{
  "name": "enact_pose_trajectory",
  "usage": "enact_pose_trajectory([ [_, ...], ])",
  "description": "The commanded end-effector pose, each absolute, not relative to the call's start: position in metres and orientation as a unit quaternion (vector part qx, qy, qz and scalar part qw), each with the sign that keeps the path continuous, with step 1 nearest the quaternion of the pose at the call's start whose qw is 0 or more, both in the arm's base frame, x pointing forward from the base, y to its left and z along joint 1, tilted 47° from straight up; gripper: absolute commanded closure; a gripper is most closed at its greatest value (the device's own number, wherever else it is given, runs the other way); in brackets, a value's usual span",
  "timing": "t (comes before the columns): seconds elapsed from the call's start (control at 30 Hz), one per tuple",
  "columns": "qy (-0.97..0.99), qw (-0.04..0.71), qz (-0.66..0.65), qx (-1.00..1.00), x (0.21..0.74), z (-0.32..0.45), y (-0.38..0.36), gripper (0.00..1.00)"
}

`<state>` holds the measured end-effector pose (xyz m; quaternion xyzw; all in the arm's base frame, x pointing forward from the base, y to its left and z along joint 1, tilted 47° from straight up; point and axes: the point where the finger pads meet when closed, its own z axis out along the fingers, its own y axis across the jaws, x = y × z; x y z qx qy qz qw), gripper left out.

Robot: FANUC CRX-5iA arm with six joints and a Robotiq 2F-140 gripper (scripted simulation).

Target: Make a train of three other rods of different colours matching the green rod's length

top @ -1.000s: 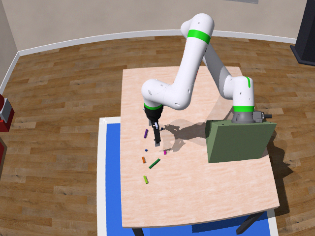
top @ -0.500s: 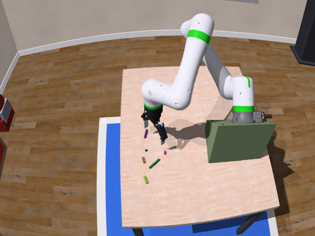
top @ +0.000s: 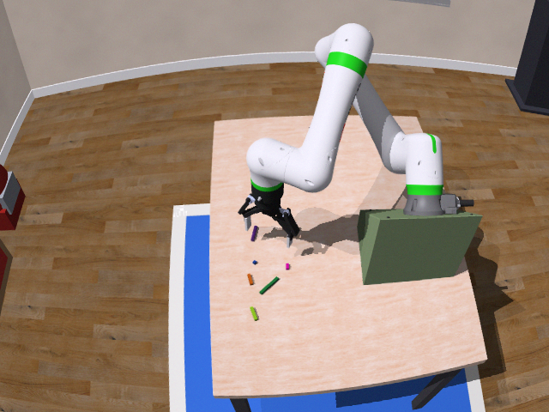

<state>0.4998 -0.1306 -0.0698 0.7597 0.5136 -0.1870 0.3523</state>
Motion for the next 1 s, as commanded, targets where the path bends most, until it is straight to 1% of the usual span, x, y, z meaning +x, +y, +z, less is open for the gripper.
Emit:
enact_pose_trajectory([
  [0.0, 0.574, 0.330, -0.218, 0.717, 0.4999, -0.0698, -0.1303, 0.00],
  [0.33, 0.673, 0.294, -0.264, 0.626, 0.4998, -0.0698, -0.1304, 0.00],
  [0.97, 0.693, 0.285, -0.274, 0.603, 0.4998, -0.0699, -0.1304, 0.00],
])
